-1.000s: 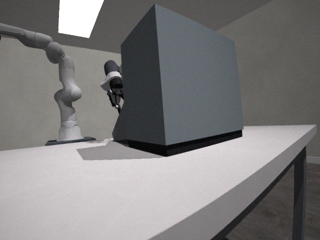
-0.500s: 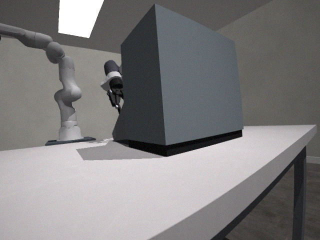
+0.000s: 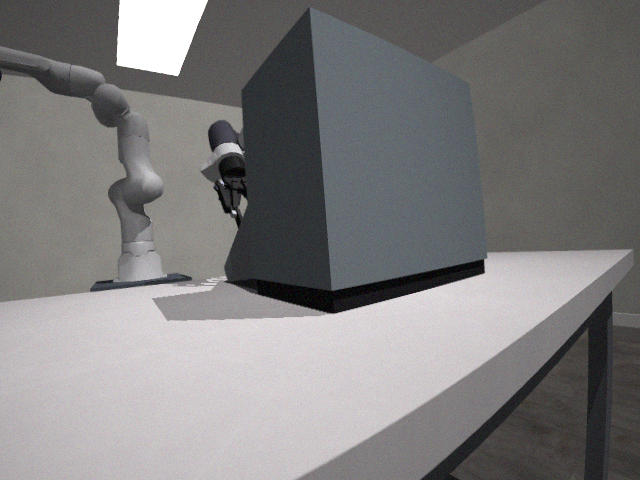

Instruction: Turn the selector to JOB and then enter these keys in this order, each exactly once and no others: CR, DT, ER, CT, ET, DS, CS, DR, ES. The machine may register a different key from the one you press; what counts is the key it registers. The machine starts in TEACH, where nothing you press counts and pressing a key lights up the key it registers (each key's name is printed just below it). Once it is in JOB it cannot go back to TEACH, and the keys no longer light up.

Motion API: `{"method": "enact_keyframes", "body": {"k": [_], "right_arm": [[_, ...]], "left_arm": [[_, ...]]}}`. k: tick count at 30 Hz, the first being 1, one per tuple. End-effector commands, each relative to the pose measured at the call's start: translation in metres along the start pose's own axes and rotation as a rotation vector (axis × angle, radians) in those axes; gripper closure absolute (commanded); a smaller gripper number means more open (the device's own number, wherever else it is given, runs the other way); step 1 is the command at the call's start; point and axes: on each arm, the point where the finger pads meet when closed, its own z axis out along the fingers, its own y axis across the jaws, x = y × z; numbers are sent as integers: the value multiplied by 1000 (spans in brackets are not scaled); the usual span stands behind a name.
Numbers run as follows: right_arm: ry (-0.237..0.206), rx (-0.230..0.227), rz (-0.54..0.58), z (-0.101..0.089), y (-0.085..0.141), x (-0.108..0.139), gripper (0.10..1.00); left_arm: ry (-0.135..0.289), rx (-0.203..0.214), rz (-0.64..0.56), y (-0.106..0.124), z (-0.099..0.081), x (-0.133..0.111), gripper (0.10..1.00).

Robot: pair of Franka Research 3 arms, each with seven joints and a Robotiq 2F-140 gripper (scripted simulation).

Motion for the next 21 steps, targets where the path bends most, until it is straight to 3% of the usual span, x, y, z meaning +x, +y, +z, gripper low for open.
{"method": "enact_keyframes", "body": {"k": [1,3,4,21], "right_arm": [[-1,-2,-4,0,2,0,98],[-1,-2,-4,0,2,0,98],[-1,-2,-4,0,2,0,98],[-1,-2,-4,0,2,0,98]], "left_arm": [[1,3,-7,-1,0,0,699],[1,3,-7,-1,0,0,699],[1,3,-7,-1,0,0,999],[1,3,-7,-1,0,0,999]]}}
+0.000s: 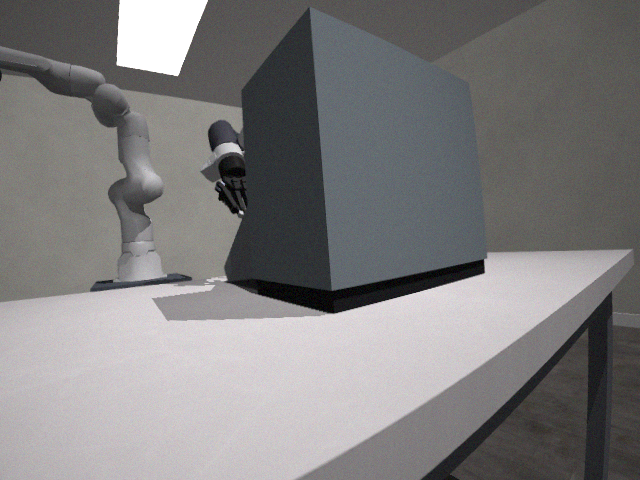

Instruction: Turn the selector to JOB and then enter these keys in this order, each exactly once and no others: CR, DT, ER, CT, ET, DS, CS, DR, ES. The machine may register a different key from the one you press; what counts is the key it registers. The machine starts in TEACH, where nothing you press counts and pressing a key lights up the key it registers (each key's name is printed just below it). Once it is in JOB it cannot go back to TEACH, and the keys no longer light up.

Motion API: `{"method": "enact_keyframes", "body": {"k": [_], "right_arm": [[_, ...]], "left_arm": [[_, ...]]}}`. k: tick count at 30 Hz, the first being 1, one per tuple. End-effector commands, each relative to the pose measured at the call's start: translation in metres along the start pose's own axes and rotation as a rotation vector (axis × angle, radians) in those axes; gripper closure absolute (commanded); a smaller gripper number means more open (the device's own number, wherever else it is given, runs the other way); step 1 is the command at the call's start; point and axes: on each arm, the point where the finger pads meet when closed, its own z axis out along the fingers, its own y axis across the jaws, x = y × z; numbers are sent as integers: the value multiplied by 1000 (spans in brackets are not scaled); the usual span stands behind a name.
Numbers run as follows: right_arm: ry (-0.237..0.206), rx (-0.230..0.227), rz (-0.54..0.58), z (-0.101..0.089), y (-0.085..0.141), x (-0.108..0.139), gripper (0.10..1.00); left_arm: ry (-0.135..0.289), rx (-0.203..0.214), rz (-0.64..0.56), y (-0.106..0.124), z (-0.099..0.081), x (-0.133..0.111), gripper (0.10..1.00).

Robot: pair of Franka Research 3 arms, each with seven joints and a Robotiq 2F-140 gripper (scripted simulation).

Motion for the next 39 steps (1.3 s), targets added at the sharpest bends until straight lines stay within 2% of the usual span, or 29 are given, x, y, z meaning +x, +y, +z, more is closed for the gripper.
{"method": "enact_keyframes", "body": {"k": [1,29,39], "right_arm": [[-1,-2,-4,0,2,0,98],[-1,-2,-4,0,2,0,98],[-1,-2,-4,0,2,0,98]], "left_arm": [[1,1,-5,0,0,0,999],[1,1,20,0,0,0,999],[1,1,137,0,0,0,999]]}}
